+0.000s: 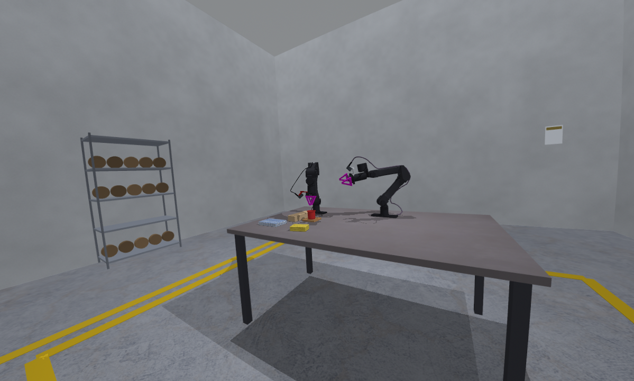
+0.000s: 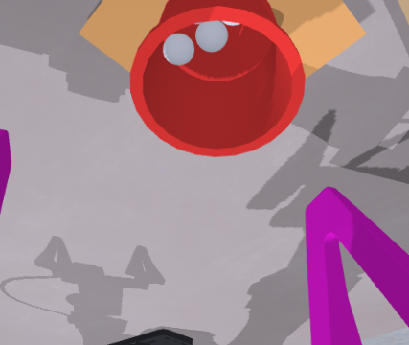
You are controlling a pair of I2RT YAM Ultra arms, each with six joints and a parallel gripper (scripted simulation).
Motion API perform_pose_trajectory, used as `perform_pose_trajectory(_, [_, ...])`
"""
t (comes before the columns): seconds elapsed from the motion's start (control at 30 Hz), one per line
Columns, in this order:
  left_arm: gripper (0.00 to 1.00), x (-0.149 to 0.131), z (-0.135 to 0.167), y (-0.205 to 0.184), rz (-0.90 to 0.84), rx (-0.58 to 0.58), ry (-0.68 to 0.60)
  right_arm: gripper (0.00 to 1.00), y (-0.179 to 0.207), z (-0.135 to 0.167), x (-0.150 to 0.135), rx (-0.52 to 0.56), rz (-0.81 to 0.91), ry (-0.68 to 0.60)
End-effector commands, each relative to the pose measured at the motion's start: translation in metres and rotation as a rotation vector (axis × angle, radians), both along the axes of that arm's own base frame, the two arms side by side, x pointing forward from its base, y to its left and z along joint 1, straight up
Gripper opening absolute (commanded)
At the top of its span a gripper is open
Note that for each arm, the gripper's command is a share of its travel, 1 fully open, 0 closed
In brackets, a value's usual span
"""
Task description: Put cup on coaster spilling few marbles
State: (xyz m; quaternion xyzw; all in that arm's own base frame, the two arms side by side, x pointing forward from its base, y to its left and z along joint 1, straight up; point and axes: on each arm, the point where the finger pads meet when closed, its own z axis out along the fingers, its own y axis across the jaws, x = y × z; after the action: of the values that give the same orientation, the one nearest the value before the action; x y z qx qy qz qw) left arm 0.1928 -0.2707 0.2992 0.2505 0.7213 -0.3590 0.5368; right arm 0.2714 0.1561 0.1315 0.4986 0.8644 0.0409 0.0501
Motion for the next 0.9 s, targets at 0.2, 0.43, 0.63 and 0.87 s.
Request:
perform_pose_trajectory(0.2, [1.0, 0.039, 0.03, 0.023, 0.113, -0.01, -0.084, 1.0, 0.003, 0.012, 0.009, -0.056, 0.289, -0.209])
perform_pose_trajectory(0.43, [1.0, 0.093, 0.053, 0.069, 0.307, 0.012, -0.144, 1.0, 0.004, 0.015, 0.001, -0.075, 0.538, -0.396])
perform_pose_trajectory(0.63, [1.0, 0.127, 0.069, 0.111, 0.449, 0.039, -0.189, 1.0, 0.006, 0.017, -0.004, -0.074, 0.721, -0.532])
perform_pose_trajectory(0.87, [1.0, 0.154, 0.085, 0.156, 0.586, 0.073, -0.232, 1.0, 0.008, 0.02, -0.007, -0.084, 0.906, -0.673])
